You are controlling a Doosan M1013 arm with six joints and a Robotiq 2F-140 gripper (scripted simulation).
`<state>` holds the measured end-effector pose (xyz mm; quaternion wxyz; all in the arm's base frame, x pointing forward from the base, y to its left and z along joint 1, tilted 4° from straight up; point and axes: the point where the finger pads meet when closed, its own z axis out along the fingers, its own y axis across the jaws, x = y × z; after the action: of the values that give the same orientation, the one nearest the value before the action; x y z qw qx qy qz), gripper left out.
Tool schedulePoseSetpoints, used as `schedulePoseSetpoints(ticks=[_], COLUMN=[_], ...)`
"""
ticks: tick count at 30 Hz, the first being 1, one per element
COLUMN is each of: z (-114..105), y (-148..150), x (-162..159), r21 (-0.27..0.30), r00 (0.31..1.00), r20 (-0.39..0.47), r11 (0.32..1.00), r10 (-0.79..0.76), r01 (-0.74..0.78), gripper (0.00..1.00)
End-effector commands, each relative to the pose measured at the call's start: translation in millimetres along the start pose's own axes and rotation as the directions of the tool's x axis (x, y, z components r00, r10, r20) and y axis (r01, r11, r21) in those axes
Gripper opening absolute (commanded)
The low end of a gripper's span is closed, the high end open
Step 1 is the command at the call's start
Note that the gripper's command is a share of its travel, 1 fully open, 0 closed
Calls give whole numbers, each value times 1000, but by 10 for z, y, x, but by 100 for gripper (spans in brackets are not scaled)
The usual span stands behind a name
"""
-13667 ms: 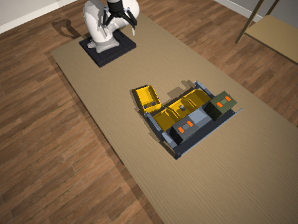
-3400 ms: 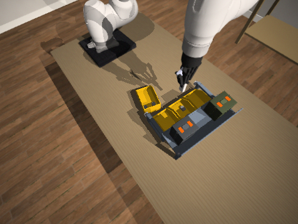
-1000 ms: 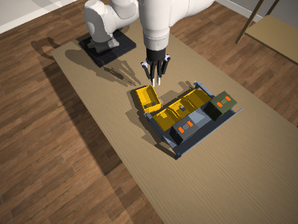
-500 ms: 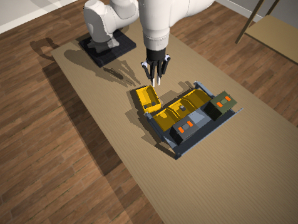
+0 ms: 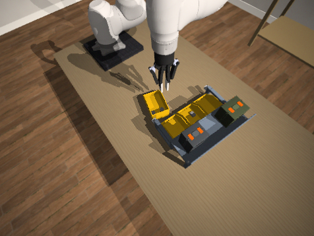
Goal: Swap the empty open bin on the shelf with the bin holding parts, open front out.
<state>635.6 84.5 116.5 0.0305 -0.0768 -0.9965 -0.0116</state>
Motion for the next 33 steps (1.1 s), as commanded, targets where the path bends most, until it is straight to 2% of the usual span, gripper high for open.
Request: schedulePoseSetpoints(ticks=[1, 26, 33], z=[38, 482, 550], y=[0, -7, -8], x=[0, -4, -5], r21=[0, 0, 0], r00=[1000, 1000, 1000], r20=[0, 0, 0], r11=[1000, 1000, 1000], r10=[0, 0, 0], r01=[0, 0, 0], gripper=[24, 24, 24])
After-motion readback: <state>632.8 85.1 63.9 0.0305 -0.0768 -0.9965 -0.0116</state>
